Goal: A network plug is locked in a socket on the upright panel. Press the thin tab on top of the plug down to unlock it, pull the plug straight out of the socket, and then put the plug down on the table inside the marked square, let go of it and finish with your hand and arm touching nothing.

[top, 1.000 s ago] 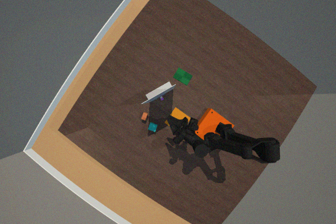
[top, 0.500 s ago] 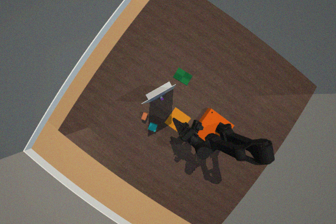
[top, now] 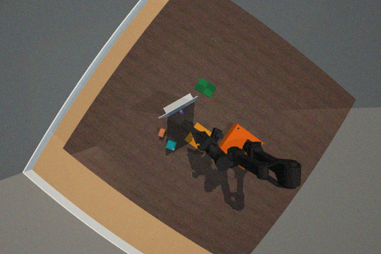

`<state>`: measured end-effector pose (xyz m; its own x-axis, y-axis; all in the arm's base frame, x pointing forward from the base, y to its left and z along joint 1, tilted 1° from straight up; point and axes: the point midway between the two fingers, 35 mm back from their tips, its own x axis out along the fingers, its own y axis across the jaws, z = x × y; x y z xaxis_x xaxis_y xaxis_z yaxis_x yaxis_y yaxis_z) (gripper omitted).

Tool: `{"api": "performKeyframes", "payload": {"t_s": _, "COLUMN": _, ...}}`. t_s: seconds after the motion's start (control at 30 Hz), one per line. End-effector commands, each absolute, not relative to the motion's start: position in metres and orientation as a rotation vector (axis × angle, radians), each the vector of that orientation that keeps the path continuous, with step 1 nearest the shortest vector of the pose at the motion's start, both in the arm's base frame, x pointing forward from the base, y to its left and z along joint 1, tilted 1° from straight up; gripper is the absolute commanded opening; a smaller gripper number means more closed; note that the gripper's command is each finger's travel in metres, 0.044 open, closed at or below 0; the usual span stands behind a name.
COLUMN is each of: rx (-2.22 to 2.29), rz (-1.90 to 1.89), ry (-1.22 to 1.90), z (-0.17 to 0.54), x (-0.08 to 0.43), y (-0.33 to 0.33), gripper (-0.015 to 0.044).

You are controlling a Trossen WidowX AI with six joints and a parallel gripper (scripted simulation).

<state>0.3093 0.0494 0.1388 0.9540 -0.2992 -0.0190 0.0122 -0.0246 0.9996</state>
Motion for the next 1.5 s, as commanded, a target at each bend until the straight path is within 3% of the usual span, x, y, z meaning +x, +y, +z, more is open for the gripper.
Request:
{"api": "performKeyframes", "payload": {"t_s": 0.0, "rx": 1.581, "rz": -0.244, "ry": -0.23, "z": 0.14, "x": 0.32, "y": 0.043, "gripper": 0.0156}}
{"api": "performKeyframes", "payload": {"t_s": 1.47, "rx": 1.579, "rz": -0.24, "ry": -0.234, "z": 0.141, "x": 0.371, "y": 0.01, "gripper": 0.0149}}
